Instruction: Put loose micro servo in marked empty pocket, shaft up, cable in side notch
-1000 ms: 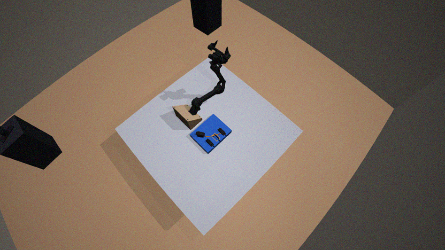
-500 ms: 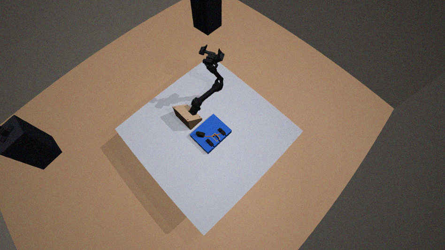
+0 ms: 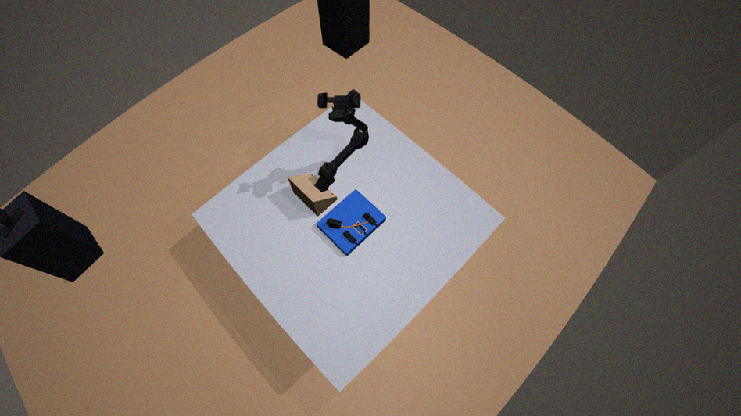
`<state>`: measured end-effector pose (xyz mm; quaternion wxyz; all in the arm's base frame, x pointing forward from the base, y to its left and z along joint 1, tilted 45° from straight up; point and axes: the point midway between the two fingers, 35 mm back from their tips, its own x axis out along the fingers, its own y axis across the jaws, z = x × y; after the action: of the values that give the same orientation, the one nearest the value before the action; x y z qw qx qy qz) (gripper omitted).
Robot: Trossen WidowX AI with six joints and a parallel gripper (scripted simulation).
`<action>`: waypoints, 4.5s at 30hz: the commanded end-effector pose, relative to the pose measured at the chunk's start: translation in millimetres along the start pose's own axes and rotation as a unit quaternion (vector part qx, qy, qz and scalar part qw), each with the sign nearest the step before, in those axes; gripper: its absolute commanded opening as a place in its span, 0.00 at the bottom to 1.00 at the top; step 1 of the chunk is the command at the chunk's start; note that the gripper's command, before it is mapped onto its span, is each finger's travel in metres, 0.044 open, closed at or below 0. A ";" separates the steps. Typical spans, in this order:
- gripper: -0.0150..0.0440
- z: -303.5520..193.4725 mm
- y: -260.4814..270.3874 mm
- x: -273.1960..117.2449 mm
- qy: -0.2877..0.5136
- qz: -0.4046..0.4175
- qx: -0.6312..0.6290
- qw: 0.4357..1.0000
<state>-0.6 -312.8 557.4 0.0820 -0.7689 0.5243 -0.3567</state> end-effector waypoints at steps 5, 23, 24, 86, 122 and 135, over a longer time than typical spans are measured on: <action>1.00 53.4 24.5 16.2 -0.079 0.031 0.070 0.994; 1.00 204.3 68.6 20.4 -0.280 0.141 0.222 0.923; 1.00 213.1 69.8 19.0 -0.291 0.148 0.230 0.917; 1.00 503.3 42.5 -319.3 -0.656 0.695 0.205 0.212; 1.00 512.0 35.7 -388.1 -0.636 0.746 0.147 0.135; 0.73 515.2 35.8 -396.2 -0.636 0.746 0.147 0.135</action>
<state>221.7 -115.0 -19.8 0.7230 0.0686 0.5398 0.4256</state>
